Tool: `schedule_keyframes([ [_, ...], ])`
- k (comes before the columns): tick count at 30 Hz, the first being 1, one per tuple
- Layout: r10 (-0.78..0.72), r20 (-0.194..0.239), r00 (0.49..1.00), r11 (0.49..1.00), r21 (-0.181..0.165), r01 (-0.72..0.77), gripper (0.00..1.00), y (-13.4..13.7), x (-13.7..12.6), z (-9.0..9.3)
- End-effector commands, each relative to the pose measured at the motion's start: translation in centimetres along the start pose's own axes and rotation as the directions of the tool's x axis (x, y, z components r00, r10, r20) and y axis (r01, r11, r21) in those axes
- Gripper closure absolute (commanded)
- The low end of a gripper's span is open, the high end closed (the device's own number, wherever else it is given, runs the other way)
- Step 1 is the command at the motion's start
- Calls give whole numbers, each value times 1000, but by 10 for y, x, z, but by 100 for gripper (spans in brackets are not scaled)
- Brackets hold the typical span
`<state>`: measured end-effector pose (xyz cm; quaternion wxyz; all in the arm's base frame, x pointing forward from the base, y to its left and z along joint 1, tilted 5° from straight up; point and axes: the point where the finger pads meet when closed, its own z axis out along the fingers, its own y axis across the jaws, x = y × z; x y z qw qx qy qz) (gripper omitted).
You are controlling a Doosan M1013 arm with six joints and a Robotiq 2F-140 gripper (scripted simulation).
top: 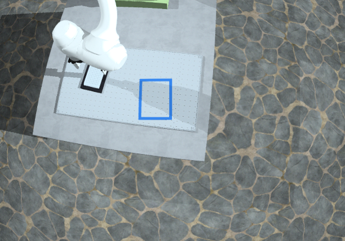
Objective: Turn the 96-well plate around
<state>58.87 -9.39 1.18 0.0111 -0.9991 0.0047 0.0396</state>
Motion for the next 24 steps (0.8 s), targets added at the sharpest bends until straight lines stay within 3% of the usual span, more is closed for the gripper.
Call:
schedule_keyframes([
  [1,0,0,1000,1000,1,0,0,4,1,0],
  [14,0,0,1000,1000,1,0,0,4,1,4],
  [24,0,0,1000,1000,1,0,0,3,1,20],
])
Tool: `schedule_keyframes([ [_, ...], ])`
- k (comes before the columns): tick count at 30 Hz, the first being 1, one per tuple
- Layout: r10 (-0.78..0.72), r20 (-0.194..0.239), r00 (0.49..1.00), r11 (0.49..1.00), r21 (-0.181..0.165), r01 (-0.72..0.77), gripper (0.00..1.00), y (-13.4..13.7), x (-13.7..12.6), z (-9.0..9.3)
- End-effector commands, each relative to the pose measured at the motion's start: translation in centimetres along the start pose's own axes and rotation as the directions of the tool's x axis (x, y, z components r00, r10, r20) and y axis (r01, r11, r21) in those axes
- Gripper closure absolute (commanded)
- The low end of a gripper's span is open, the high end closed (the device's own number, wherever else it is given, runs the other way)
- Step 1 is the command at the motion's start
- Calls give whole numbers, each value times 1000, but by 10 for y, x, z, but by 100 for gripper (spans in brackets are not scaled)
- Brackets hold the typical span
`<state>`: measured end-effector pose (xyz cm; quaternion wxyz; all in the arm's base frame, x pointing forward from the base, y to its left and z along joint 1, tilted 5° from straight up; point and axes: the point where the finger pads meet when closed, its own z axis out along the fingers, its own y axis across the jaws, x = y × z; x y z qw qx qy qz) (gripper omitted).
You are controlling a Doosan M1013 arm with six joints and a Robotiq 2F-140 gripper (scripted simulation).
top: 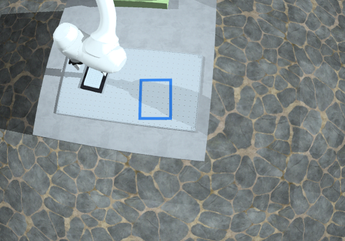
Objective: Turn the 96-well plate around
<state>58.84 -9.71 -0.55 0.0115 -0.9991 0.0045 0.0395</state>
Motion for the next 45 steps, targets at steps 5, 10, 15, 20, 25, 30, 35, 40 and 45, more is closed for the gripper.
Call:
schedule_keyframes([
  [5,0,0,1000,1000,0,0,0,0,0,11],
  [10,0,0,1000,1000,0,0,0,0,0,16],
  [15,0,0,1000,1000,0,0,0,0,0,25],
  [20,0,0,1000,1000,0,0,0,0,0,33],
  [25,0,0,1000,1000,0,0,0,0,0,38],
  [30,0,0,1000,1000,0,0,0,0,0,45],
  [35,0,0,1000,1000,0,0,0,0,0,45],
  [40,0,0,1000,1000,0,0,0,0,0,45],
  [45,0,0,1000,1000,0,0,100,0,0,45],
])
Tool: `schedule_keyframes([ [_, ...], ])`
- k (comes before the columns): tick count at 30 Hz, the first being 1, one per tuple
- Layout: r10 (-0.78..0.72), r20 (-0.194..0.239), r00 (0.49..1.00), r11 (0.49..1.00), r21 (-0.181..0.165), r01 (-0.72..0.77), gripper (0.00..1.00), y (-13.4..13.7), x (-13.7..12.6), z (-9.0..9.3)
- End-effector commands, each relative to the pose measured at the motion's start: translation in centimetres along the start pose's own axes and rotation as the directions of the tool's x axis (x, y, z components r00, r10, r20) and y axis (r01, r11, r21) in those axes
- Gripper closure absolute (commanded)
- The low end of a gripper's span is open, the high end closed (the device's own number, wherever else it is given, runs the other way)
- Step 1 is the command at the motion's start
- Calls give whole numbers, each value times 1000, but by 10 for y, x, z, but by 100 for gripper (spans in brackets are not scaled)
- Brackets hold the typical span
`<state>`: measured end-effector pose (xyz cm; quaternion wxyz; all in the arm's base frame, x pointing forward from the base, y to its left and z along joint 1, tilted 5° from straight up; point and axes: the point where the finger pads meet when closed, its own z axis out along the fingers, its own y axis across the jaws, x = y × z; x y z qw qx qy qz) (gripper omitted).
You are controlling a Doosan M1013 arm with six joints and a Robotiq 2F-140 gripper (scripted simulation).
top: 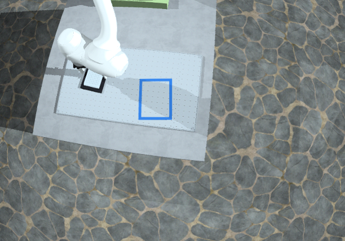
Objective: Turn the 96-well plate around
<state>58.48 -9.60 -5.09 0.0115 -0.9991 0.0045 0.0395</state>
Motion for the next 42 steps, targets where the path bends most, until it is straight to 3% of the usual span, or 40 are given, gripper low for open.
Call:
schedule_keyframes([
  [1,0,0,1000,1000,0,0,100,0,0,0],
  [32,0,0,1000,1000,0,0,100,0,0,0],
  [42,0,0,1000,1000,0,0,100,0,0,-17],
])
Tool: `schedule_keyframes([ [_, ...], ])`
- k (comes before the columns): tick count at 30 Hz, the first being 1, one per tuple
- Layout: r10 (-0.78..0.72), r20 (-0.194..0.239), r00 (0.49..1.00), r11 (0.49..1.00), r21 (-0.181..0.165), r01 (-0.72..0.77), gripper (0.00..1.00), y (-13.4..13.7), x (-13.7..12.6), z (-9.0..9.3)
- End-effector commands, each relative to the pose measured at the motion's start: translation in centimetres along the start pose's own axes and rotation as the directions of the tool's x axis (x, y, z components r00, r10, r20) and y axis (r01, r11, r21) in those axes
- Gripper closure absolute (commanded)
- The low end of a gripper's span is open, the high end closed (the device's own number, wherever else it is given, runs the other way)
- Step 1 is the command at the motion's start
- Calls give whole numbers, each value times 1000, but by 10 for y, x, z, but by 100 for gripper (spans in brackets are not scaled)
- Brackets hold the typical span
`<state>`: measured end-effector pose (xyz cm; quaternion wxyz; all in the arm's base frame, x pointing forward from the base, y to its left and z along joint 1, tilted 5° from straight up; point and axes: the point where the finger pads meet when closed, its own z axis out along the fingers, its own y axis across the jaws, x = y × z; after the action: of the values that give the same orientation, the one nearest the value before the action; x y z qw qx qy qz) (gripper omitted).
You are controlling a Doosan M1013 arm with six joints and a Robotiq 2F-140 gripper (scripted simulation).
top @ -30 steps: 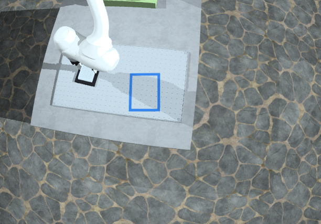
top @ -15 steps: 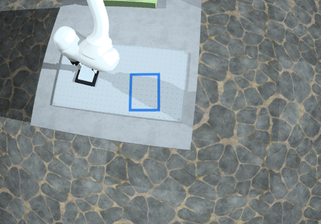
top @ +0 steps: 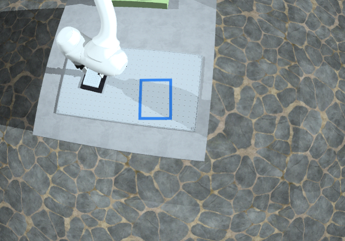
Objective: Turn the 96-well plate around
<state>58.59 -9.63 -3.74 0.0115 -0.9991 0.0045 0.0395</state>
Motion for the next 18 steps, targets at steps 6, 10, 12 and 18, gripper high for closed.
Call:
schedule_keyframes([
  [6,0,0,1000,1000,0,0,100,0,0,-10],
  [10,0,0,1000,1000,0,0,100,0,0,-17],
  [12,0,0,1000,1000,0,0,100,0,0,-20],
  [18,0,0,1000,1000,0,0,100,0,0,-30],
])
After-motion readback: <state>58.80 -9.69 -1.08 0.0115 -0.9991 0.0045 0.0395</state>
